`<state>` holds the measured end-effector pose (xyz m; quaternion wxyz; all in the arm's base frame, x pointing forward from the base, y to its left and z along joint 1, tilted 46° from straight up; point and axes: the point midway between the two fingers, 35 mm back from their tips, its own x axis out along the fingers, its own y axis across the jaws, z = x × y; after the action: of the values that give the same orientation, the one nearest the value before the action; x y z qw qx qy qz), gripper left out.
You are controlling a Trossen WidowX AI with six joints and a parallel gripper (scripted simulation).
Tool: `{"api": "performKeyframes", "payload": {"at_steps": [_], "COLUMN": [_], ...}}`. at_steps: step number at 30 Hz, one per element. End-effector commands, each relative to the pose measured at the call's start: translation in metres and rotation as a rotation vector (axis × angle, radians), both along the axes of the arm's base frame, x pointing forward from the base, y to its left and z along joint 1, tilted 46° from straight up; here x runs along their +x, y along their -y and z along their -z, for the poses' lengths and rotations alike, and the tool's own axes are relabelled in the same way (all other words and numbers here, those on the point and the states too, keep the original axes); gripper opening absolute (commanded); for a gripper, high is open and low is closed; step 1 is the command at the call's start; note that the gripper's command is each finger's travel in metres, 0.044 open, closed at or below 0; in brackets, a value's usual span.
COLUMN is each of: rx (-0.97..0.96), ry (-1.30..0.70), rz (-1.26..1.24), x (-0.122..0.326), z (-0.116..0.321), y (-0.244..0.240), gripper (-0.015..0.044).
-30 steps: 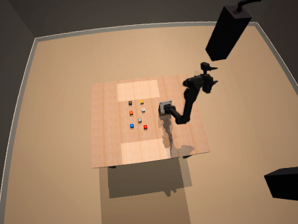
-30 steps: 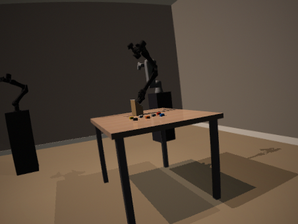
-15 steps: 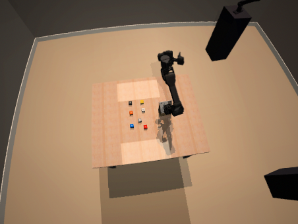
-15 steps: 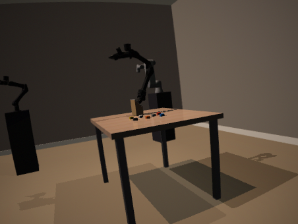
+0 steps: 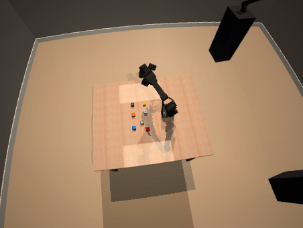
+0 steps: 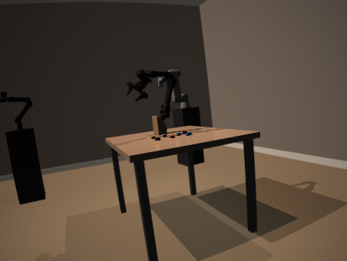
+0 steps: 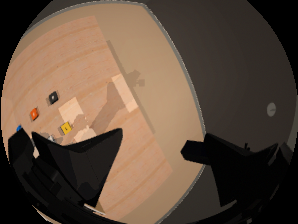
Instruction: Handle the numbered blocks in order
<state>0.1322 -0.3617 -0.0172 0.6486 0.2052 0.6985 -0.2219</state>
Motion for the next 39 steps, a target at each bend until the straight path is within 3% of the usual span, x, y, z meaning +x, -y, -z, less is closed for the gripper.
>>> {"api": "performKeyframes", "payload": {"at_steps": [1, 8, 32, 39], "rx": [0.253, 0.764, 0.774, 0.780], "ry": [0.088, 0.324, 0.329, 0.330], "rz": [-0.179, -0.426, -0.429, -0.428], "x": [0.029, 0.065, 0.067, 0.091], "z": [0.033, 0.061, 0.059, -0.002], "y": [-0.063, -0.201, -0.205, -0.264], "gripper": [0.0400, 0.0400, 0.0400, 0.0400]}}
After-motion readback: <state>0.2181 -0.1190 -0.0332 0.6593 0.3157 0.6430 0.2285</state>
